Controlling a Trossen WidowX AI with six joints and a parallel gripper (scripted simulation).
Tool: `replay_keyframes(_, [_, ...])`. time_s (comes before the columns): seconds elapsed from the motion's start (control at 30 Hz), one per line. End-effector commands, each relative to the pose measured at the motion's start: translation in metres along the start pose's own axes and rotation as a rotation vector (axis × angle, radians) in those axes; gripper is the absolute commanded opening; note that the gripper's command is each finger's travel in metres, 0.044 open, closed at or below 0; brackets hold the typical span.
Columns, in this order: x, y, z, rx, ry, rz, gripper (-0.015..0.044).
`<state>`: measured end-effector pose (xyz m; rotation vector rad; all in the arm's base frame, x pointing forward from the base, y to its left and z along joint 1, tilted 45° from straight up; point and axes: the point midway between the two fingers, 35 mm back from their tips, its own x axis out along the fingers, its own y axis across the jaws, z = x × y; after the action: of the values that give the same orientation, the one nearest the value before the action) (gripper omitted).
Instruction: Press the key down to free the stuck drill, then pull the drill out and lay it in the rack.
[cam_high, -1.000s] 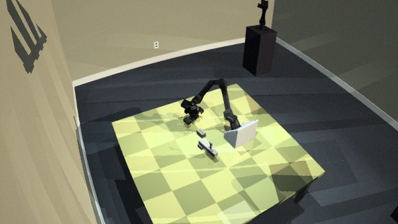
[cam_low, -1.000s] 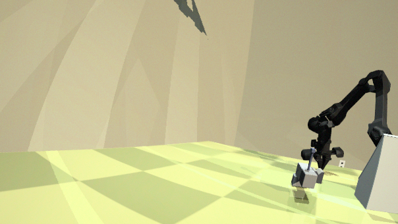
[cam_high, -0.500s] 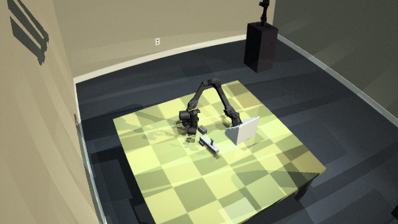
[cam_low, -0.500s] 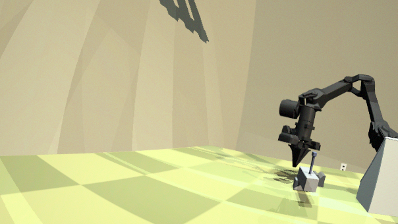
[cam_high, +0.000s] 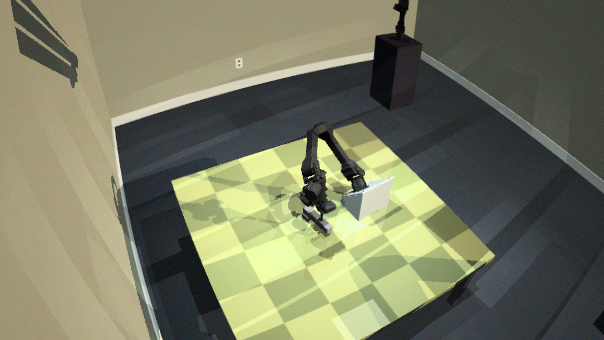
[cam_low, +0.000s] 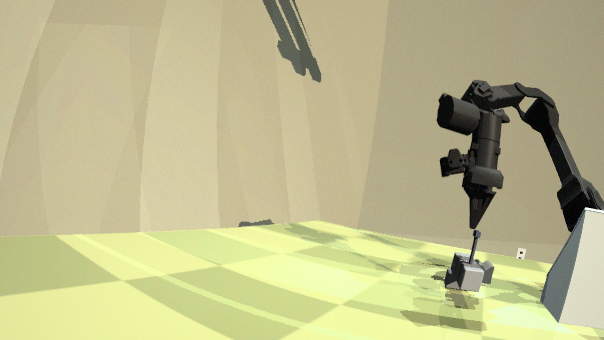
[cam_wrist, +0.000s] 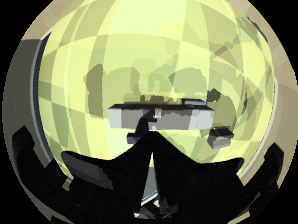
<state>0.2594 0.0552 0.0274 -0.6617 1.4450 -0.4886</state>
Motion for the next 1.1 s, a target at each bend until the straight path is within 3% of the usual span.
replay_keyframes(0.0, [-0.009, 0.014, -0.01, -0.075, 0.003, -0.035, 0.0])
replay_keyframes(1.07, [0.011, 0.014, -0.008, -0.075, 0.003, -0.036, 0.0])
